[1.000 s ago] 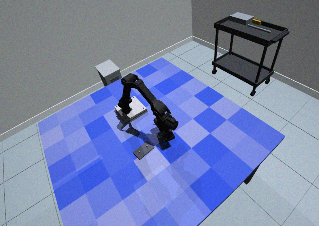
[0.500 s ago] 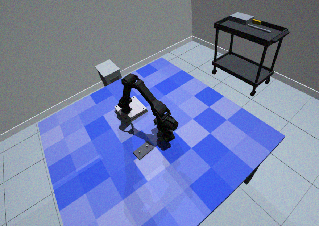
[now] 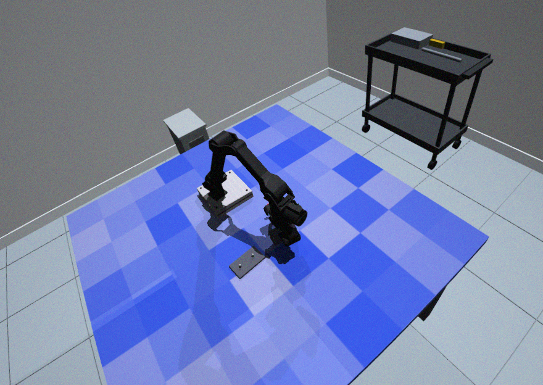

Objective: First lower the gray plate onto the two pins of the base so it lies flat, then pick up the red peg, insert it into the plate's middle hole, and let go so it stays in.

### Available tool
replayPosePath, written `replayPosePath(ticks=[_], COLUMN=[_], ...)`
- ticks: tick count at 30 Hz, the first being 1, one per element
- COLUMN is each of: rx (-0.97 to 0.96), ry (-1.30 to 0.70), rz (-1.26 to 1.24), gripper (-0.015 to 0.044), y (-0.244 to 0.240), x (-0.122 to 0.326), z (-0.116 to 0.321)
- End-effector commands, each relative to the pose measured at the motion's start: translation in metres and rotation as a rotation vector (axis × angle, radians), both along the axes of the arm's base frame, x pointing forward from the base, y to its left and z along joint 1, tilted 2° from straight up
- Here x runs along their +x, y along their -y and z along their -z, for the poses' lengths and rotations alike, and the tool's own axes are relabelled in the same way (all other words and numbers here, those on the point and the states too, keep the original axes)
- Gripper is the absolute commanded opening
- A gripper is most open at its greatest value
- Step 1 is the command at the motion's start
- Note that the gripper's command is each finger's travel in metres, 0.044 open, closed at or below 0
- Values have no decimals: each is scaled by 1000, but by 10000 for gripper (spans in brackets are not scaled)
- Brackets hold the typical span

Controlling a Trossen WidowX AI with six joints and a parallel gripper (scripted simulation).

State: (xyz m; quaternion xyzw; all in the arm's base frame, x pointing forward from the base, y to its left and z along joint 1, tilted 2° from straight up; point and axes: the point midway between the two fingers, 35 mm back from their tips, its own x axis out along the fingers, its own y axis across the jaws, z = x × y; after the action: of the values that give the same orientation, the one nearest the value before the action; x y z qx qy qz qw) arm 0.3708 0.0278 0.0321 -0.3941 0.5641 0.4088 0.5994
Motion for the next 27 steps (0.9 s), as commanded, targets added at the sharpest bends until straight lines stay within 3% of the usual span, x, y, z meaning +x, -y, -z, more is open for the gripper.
replayPosePath(ticks=[1,27], rx=[-2,-2], ry=[12,12], rz=[5,5], gripper=[0,0], y=[0,-1], x=[2,-5], z=[-18,-101])
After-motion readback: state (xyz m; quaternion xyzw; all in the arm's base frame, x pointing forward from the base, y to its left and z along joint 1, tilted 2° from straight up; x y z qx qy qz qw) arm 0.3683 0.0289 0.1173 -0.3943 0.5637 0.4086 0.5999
